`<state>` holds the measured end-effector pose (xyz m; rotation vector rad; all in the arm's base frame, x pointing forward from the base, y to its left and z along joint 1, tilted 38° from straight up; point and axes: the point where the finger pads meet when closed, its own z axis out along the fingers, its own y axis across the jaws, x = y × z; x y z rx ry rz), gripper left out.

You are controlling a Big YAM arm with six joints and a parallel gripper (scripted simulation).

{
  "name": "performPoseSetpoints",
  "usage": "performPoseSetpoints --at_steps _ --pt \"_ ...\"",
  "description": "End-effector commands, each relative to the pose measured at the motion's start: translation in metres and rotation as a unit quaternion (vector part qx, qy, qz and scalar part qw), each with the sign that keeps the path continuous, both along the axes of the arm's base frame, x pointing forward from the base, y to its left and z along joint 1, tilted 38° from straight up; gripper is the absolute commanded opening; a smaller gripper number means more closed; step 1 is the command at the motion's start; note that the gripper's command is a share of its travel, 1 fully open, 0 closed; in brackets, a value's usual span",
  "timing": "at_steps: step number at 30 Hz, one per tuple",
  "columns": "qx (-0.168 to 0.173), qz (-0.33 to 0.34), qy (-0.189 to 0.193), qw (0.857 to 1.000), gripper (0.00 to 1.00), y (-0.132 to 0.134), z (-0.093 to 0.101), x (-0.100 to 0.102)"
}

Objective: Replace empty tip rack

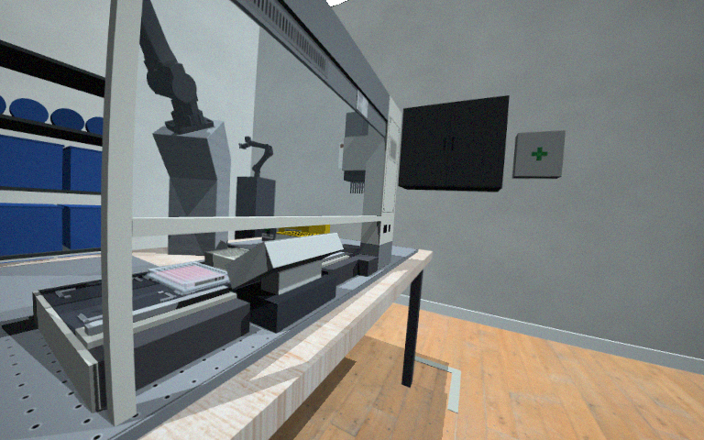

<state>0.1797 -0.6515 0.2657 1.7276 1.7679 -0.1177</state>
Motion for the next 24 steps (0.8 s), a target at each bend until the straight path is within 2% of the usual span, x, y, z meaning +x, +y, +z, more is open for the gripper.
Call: performPoseSetpoints --at_steps 1,6,7,9,11,16,19,20,21,23,24 --pt "-0.017 -0.003 0.001 1.0 1.0 0.008 0.033 -0.017" --pt "-0.019 -0.003 0.001 1.0 1.0 0.013 0.042 -0.021" --pt "0.005 -0.001 0.005 1.0 1.0 0.007 0.014 -0.018" --pt "-0.019 -0.003 0.001 1.0 1.0 0.017 0.05 -0.024" --pt "-0.028 -0.003 -0.001 1.0 1.0 0.019 0.064 -0.026" --pt "-0.041 -0.003 -0.003 0.999 1.0 0.024 0.091 -0.032" --pt "-0.042 -0.003 -0.003 0.999 1.0 0.029 0.099 -0.036" --pt "-0.042 -0.003 -0.002 0.999 1.0 0.029 0.099 -0.036" --pt "-0.019 -0.003 0.001 1.0 1.0 0.024 0.073 -0.035" --pt "-0.019 -0.003 0.001 1.0 1.0 0.024 0.073 -0.035" --pt "0.008 0.007 0.006 1.0 1.0 0.031 0.042 -0.023"
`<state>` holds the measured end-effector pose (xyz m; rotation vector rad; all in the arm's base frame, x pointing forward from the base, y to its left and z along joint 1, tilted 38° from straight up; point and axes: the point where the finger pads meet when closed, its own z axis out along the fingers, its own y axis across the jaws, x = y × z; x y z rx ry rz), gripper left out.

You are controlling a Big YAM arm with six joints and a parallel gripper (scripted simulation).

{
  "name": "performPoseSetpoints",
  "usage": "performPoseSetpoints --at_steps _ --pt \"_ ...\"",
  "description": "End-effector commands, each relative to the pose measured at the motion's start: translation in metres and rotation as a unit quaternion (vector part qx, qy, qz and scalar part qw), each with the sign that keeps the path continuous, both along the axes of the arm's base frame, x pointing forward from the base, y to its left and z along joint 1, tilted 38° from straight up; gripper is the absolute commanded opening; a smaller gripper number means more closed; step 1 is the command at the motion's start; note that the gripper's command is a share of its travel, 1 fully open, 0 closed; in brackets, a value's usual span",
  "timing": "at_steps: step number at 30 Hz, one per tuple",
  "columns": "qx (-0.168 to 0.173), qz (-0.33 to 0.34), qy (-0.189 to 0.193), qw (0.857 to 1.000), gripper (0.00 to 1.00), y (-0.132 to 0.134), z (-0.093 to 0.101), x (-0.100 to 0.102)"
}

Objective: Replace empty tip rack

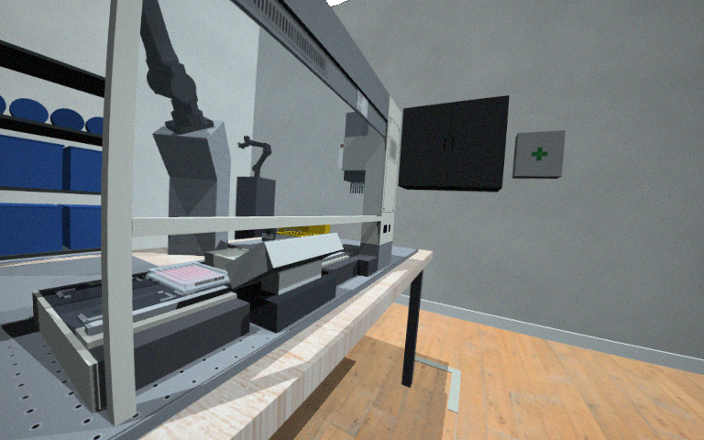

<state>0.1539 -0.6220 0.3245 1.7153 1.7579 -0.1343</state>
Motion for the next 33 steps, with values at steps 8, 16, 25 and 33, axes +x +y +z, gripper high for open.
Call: performPoseSetpoints --at_steps 8,16,25,33 --pt "-0.028 0.034 0.018 0.999 1.0 0.02 0.008 0.009" --pt "-0.05 0.08 0.049 0.994 1.0 0.046 -0.007 0.014" --pt "-0.083 0.148 0.094 0.981 1.0 0.084 -0.031 0.021" --pt "-0.105 0.193 0.124 0.968 1.0 0.109 -0.046 0.026"
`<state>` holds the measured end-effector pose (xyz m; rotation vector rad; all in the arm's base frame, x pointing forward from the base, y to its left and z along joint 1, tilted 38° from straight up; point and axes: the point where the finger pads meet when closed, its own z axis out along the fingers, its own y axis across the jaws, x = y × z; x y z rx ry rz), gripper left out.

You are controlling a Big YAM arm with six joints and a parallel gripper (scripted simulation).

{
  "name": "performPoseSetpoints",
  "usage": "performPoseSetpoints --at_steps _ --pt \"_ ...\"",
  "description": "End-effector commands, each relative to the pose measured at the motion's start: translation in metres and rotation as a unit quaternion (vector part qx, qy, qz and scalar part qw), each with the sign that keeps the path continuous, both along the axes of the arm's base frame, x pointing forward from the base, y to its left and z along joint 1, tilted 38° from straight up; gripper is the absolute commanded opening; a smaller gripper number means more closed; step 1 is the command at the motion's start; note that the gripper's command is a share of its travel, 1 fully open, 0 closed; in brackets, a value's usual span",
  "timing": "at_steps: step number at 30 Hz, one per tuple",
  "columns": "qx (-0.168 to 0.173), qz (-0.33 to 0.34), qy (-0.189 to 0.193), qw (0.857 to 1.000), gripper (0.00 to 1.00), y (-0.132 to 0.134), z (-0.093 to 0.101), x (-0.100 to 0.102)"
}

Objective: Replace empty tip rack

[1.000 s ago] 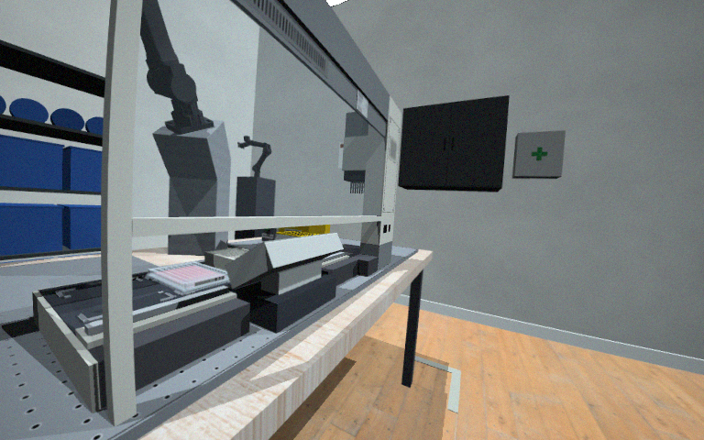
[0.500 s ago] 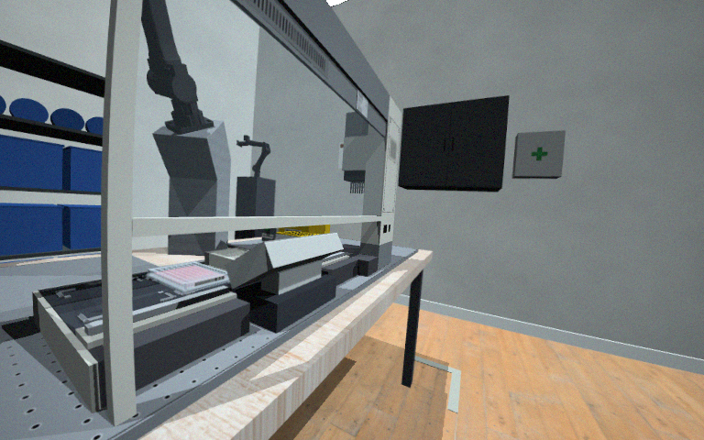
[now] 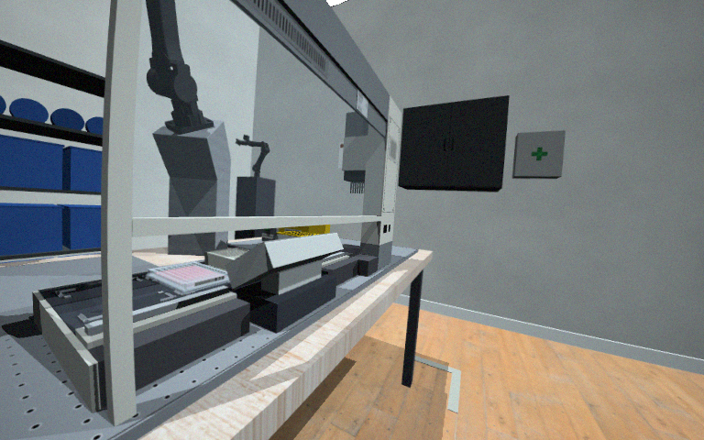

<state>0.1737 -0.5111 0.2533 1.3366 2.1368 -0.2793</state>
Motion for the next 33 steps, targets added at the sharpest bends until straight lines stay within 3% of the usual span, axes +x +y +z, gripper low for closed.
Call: performPoseSetpoints --at_steps 1,17,33 --pt "-0.05 0.037 0.011 0.998 1.0 0.003 0.023 0.008" --pt "-0.101 0.145 0.079 0.981 1.0 0.063 -0.013 0.019" --pt "-0.154 0.258 0.149 0.942 1.0 0.127 -0.051 0.031"
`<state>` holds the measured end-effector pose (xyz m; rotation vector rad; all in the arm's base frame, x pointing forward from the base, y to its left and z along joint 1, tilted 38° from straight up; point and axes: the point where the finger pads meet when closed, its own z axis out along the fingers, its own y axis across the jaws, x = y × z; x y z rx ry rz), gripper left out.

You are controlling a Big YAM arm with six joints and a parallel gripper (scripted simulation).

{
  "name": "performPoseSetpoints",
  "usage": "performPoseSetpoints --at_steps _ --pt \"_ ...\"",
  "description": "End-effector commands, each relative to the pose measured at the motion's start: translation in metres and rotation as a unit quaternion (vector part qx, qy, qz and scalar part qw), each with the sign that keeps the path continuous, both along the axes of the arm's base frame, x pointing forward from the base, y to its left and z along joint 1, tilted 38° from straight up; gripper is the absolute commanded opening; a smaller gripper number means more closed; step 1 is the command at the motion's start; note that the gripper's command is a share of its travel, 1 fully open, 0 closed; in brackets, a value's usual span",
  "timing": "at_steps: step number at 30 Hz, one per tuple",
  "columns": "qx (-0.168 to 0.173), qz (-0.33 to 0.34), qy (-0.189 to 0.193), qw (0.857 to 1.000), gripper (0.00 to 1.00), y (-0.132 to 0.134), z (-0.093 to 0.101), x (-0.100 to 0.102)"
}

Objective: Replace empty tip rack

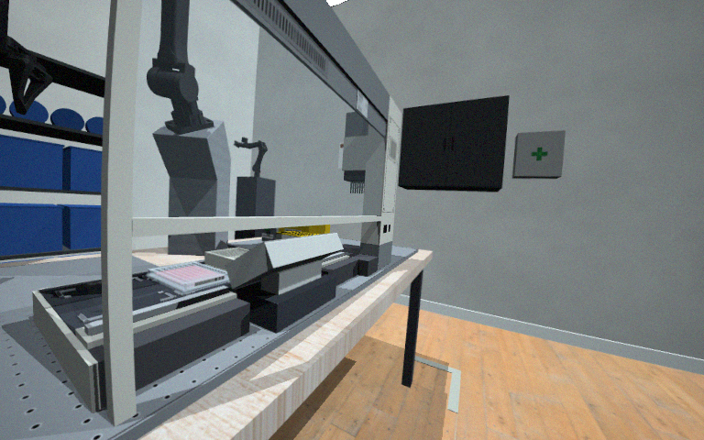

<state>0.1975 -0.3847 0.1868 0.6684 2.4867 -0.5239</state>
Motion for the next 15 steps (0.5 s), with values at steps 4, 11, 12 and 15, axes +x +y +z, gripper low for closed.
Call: performPoseSetpoints --at_steps 4,11,12,15 --pt "-0.05 0.056 0.019 0.997 1.0 0.014 0.008 0.01" --pt "-0.075 0.11 0.053 0.99 1.0 0.044 -0.009 0.016" --pt "-0.078 0.118 0.058 0.988 1.0 0.048 -0.012 0.017" --pt "-0.089 0.141 0.072 0.983 1.0 0.061 -0.019 0.019"
